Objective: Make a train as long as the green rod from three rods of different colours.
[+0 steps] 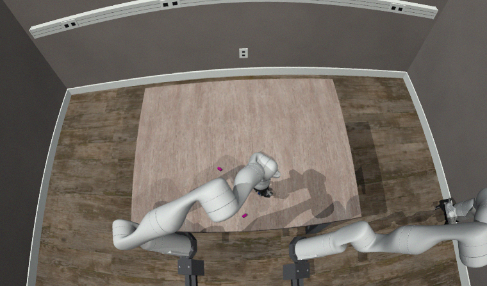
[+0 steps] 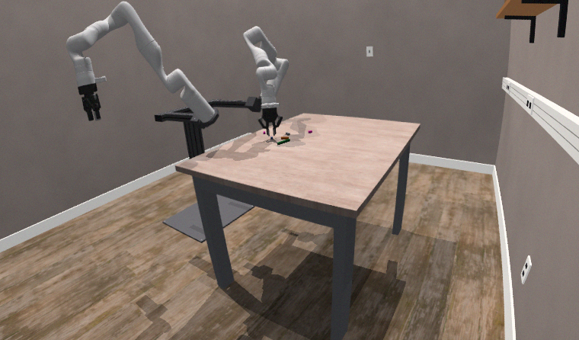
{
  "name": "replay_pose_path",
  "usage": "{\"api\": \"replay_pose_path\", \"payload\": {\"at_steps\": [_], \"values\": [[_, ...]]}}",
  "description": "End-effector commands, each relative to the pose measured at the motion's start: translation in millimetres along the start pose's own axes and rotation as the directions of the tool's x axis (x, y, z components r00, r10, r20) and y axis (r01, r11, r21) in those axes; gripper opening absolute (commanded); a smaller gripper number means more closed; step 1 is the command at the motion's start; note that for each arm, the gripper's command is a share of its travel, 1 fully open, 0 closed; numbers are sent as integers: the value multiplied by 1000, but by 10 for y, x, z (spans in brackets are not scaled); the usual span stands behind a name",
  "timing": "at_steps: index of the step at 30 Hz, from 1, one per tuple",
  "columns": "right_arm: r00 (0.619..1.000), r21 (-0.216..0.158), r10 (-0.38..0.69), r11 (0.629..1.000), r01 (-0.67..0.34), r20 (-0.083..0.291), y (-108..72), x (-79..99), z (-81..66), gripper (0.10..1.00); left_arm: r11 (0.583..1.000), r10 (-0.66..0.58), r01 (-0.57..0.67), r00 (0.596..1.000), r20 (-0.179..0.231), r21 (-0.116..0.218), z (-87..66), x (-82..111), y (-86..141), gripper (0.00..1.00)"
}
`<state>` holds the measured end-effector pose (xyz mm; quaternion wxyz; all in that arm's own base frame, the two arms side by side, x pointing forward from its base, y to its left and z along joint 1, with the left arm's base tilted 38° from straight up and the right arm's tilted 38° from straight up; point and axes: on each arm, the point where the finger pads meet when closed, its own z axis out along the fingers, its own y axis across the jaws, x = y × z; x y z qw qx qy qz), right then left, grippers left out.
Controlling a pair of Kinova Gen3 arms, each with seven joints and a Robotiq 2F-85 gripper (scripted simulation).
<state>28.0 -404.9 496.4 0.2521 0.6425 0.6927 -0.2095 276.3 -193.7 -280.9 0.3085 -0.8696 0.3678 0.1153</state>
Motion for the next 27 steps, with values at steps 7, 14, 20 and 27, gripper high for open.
{"api": "replay_pose_path", "payload": {"at_steps": [7,14,20,27], "values": [[1000,-1,0,1000,0,1,0,-3,-5,1000,1000,0,0,1000,-2,-1,-399,8,2,317],[1000,-1,0,1000,0,1,0,-3,-5,1000,1000,0,0,1000,-2,-1,-670,7,2,317],[1000,-1,0,1000,0,1,0,-3,-5,1000,1000,0,0,1000,-2,-1,-770,7,2,317],[1000,-1,0,1000,0,1,0,-3,-5,1000,1000,0,0,1000,-2,-1,-772,7,2,1000]]}}
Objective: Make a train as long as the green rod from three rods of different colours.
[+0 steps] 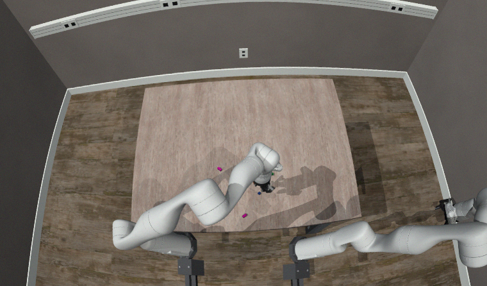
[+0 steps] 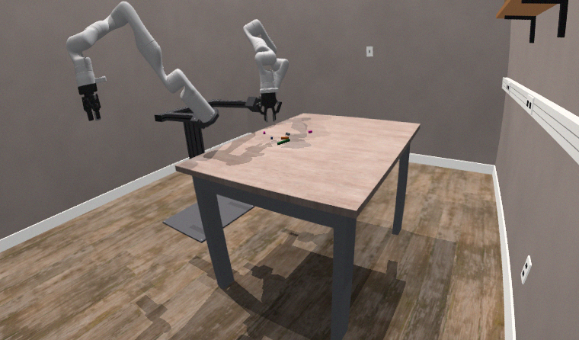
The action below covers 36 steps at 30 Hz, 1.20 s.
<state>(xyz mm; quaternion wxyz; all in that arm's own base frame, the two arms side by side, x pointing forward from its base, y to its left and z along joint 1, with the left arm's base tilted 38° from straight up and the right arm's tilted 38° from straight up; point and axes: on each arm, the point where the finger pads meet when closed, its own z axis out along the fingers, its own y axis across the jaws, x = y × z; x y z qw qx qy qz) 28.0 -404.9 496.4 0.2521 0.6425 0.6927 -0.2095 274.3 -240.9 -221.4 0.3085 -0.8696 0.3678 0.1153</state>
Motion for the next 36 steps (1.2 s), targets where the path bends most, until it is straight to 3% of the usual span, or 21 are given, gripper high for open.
{"api": "replay_pose_path", "payload": {"at_steps": [1,19,22,28,34,35,36], "values": [[1000,-1,0,1000,0,1,0,-3,-5,1000,1000,0,0,1000,-2,-1,-12,7,2,1000],[1000,-1,0,1000,0,1,0,-3,-5,1000,1000,-10,10,1000,-2,-1,-5,-4,-25,1000],[1000,-1,0,1000,0,1,0,-3,-5,1000,994,-107,107,994,-2,-4,63,-111,-279,1000],[1000,-1,0,1000,0,1,0,-3,-5,1000,945,-328,328,945,-1,0,201,-430,-850,1000],[1000,-1,0,1000,0,1,0,-3,-5,1000,930,-367,367,930,-2,2,224,-501,-954,1000],[1000,-1,0,1000,0,1,0,-3,-5,1000,930,-367,367,930,-2,2,224,-501,-954,317],[1000,-1,0,1000,0,1,0,-3,-5,1000,930,-367,367,930,-2,2,224,-501,-954,317]]}}
